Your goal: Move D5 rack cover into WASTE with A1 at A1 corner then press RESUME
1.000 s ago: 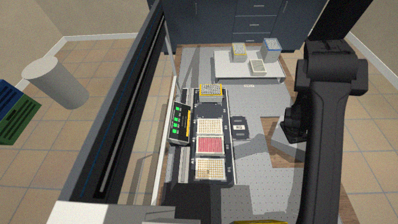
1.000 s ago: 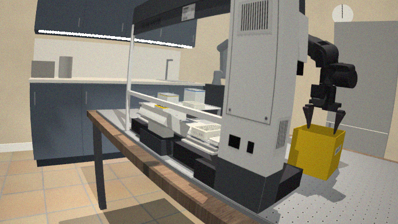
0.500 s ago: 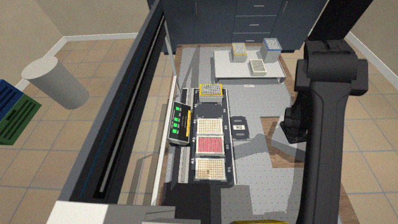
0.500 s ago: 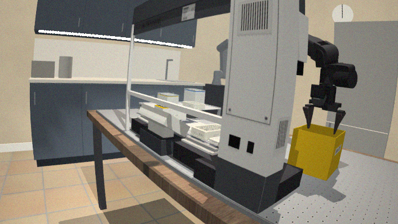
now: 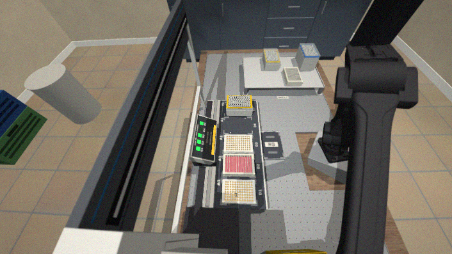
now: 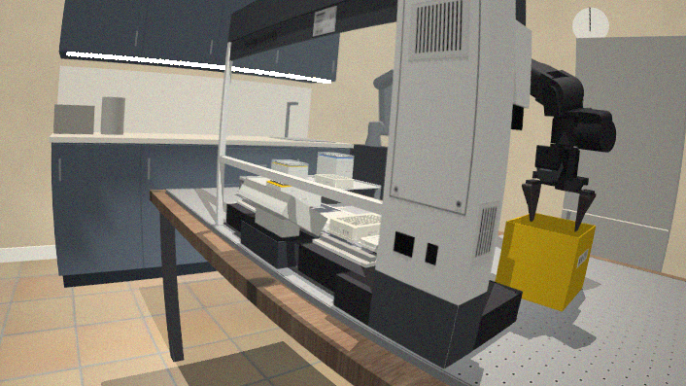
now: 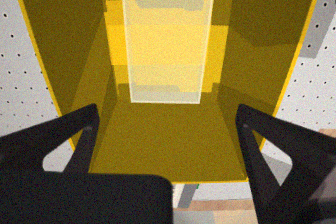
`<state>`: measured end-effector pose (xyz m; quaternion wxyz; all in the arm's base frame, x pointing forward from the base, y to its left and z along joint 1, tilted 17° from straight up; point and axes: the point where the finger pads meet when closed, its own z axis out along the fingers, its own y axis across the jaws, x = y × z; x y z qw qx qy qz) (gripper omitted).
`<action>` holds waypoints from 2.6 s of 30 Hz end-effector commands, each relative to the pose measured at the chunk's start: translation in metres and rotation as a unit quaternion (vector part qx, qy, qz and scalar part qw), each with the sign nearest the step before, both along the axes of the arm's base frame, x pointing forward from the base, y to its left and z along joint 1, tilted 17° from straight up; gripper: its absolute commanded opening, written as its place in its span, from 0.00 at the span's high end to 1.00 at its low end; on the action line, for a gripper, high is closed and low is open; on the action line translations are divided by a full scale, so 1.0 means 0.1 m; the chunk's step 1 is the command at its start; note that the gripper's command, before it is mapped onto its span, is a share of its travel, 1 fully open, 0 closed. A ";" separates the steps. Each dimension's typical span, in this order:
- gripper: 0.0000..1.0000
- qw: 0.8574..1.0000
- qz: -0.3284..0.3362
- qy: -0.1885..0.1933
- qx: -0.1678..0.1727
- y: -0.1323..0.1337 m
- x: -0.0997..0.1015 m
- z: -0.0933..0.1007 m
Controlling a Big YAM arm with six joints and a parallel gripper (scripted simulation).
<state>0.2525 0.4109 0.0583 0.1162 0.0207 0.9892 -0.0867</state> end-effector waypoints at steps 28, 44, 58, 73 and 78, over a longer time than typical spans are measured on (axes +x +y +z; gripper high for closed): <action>0.00 0.999 0.004 -0.017 0.036 0.30 -0.07 0.71; 0.00 0.999 0.004 -0.017 0.036 0.33 -0.14 0.94; 0.00 0.999 0.002 -0.016 0.035 0.35 -0.17 1.12; 0.00 0.999 -0.001 -0.015 0.033 0.35 -0.15 1.21; 0.00 0.999 -0.001 -0.015 0.033 0.35 -0.15 1.21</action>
